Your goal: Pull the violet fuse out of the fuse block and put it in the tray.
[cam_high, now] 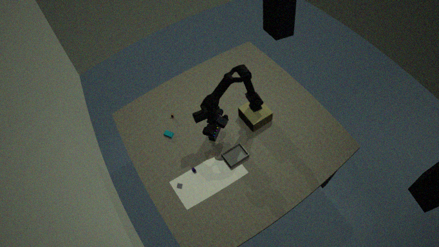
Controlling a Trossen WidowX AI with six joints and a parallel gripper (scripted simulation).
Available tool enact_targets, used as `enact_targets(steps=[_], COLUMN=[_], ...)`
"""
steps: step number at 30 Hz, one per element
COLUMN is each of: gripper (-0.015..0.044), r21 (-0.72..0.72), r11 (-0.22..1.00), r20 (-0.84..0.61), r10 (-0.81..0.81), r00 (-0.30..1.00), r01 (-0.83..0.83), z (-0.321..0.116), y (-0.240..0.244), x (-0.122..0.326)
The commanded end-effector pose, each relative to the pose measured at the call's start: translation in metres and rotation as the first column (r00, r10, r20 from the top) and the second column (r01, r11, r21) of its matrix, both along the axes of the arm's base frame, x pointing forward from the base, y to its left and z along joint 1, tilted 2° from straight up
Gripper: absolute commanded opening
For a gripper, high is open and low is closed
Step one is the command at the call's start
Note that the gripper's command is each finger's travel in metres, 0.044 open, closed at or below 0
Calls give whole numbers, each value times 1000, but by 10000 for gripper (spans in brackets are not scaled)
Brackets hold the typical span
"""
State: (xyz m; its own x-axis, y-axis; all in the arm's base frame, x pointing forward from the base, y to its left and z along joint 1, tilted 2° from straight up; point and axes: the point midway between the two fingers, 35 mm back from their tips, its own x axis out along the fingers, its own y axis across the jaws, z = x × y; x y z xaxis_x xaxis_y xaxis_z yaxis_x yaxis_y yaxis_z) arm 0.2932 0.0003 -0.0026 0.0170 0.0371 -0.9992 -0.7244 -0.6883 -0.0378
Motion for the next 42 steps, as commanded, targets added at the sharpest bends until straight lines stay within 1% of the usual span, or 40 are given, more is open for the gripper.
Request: enact_targets(steps=[1, 18, 29, 42], gripper=[72, 72, 0, 0], r21=[-3, -3, 0, 0], r11=[1000, 1000, 1000, 1000], r20=[-3, -3, -1, -1], r10=[2, 2, 1, 1], r00=[1000, 1000, 1000, 1000], r01=[-2, -2, -1, -1], z=[-4, -10, -9, -4], y=[0, 0, 0, 0], x=[-1, -1, 0, 0])
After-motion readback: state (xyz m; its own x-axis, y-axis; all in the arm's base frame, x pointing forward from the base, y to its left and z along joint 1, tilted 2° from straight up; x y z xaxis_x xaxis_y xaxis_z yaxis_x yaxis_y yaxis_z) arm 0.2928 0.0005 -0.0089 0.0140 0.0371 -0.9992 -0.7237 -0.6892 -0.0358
